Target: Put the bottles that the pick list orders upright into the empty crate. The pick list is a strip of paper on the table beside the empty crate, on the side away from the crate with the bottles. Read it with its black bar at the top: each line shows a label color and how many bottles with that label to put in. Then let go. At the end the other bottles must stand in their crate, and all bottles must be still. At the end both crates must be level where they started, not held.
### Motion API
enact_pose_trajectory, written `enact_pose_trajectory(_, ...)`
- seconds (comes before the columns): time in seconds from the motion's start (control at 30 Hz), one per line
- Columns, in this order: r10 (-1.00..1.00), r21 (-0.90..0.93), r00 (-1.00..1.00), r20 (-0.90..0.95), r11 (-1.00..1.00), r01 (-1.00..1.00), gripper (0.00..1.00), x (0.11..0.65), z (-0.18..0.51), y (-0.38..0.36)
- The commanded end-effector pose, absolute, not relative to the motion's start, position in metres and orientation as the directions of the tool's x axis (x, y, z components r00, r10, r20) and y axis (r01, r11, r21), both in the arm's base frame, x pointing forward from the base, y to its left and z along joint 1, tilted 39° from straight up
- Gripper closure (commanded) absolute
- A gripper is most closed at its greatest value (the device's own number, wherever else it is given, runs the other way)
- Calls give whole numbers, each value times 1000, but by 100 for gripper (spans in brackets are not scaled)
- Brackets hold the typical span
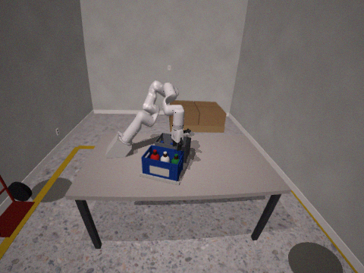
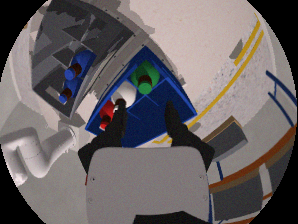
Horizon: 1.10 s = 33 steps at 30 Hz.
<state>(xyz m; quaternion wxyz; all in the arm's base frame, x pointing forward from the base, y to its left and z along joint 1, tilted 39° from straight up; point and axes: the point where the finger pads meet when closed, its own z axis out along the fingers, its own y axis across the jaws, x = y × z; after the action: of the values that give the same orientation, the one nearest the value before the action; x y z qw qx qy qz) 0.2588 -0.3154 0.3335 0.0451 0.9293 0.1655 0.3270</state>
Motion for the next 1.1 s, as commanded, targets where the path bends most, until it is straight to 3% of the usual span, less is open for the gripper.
enact_pose_trajectory(0.0,338,195,731,593,-941,277,35,260,333,-316)
enact_pose_trajectory(1.07,338,195,731,593,-941,277,35,285,303,-315)
